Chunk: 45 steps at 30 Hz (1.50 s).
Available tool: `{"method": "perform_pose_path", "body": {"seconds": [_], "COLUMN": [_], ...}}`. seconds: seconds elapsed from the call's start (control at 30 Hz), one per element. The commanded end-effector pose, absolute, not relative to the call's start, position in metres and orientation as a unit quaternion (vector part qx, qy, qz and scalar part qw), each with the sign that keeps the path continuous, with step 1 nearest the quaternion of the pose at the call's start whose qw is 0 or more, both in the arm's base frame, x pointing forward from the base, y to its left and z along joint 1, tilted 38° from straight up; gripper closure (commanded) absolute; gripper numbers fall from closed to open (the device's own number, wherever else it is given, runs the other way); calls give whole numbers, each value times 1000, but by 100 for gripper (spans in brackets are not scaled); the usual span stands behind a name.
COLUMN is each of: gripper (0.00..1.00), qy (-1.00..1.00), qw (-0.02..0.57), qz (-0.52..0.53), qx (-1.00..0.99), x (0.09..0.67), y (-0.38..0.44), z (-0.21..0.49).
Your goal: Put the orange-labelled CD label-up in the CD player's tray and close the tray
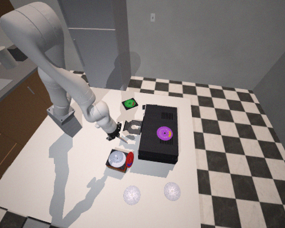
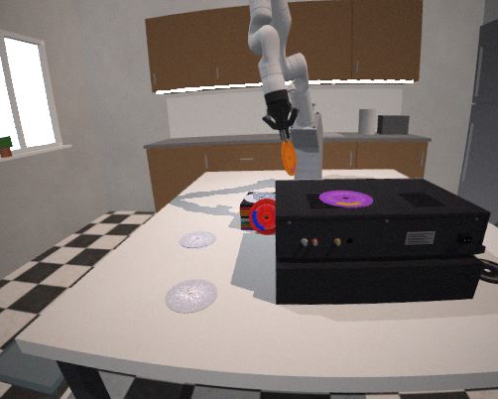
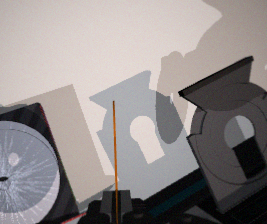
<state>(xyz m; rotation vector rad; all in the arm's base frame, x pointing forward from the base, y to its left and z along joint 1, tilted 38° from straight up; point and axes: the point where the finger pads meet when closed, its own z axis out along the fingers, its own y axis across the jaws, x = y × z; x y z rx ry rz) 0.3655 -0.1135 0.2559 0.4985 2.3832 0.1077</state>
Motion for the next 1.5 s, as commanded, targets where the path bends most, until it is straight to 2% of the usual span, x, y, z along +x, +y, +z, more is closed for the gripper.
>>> {"method": "perform_pose_path", "body": {"seconds": [0.0, 1.47], "gripper": [89, 89], "qy": [916, 786], "qw": [345, 376], "qz": [42, 132], "qx": [200, 473], "x": [365, 388], "y": [-112, -52], "z": [255, 251]}}
